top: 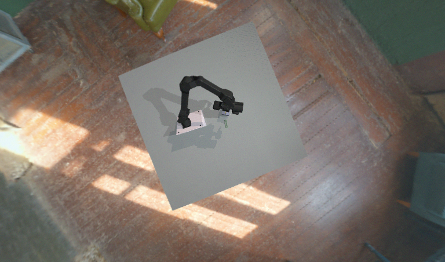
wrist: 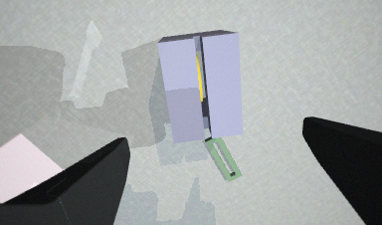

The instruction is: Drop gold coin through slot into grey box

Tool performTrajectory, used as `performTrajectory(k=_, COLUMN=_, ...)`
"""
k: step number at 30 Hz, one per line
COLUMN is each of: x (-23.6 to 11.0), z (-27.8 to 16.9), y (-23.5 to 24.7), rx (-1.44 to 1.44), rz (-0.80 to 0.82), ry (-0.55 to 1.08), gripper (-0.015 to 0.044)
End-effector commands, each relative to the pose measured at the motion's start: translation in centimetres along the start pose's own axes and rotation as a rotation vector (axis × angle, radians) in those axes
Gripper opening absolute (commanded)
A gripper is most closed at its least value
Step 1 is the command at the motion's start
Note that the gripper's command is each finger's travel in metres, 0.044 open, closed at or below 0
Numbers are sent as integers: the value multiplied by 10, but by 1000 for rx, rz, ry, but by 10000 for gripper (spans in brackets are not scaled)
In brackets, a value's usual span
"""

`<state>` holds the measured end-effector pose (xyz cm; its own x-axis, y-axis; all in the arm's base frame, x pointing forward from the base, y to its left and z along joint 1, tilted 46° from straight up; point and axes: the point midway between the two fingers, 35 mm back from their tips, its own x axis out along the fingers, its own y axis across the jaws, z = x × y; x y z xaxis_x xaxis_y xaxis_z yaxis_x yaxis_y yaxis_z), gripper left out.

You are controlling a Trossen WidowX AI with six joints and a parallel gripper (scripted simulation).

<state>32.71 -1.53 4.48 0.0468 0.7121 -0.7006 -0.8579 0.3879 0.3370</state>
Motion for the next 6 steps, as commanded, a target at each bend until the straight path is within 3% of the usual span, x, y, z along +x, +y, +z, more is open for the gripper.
performTrajectory(k=1, x=-1, z=0, y=2, rx=-7, rz=9, ry=6, gripper=440)
performTrajectory(k=6, x=-1, z=0, y=2, rx=-7, rz=9, ry=6, gripper=440)
